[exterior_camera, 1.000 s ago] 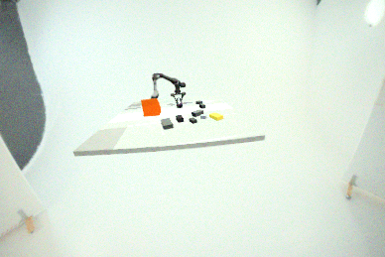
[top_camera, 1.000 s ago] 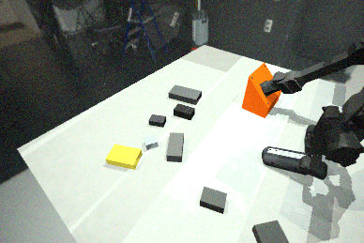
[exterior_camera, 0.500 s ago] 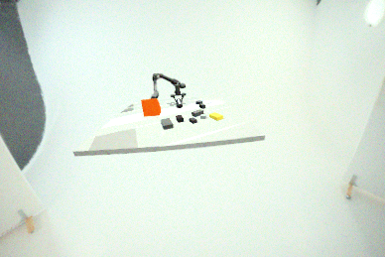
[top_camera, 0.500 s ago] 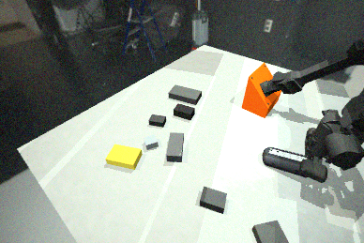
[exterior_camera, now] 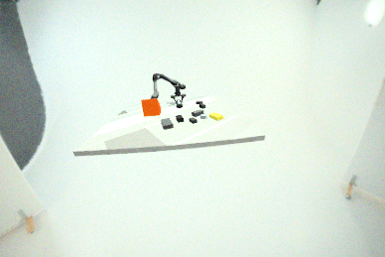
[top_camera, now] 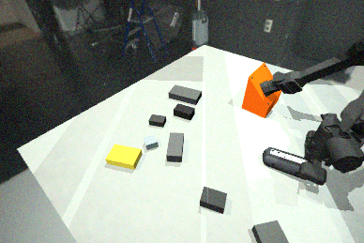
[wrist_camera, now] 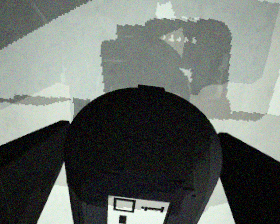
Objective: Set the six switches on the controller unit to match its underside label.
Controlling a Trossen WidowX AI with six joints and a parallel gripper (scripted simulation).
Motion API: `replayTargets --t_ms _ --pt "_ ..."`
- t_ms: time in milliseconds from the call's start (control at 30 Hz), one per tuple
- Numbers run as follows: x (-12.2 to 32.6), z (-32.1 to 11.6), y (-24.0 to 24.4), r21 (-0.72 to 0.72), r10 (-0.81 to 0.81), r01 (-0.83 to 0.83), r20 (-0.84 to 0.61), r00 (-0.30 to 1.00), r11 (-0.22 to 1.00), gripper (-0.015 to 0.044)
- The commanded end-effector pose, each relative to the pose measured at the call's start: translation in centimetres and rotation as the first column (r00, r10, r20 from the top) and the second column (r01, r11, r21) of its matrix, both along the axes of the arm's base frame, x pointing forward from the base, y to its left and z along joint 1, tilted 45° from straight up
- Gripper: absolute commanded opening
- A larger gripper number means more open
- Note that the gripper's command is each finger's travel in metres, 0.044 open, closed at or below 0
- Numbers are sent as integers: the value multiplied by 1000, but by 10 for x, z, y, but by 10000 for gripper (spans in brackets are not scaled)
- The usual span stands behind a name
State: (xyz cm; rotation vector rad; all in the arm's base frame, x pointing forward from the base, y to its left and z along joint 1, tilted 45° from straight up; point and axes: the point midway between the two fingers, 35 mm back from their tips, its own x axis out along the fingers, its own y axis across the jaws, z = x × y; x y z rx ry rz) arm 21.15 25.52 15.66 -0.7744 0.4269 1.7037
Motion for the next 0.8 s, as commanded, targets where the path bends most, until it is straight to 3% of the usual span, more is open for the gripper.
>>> replayTargets --t_ms 0,767 --pt "0 -5 0 -16 -12 11 -7 1000 1000 338" --pt "-3 -12 12 -13 -9 9 -6 1000 1000 338"
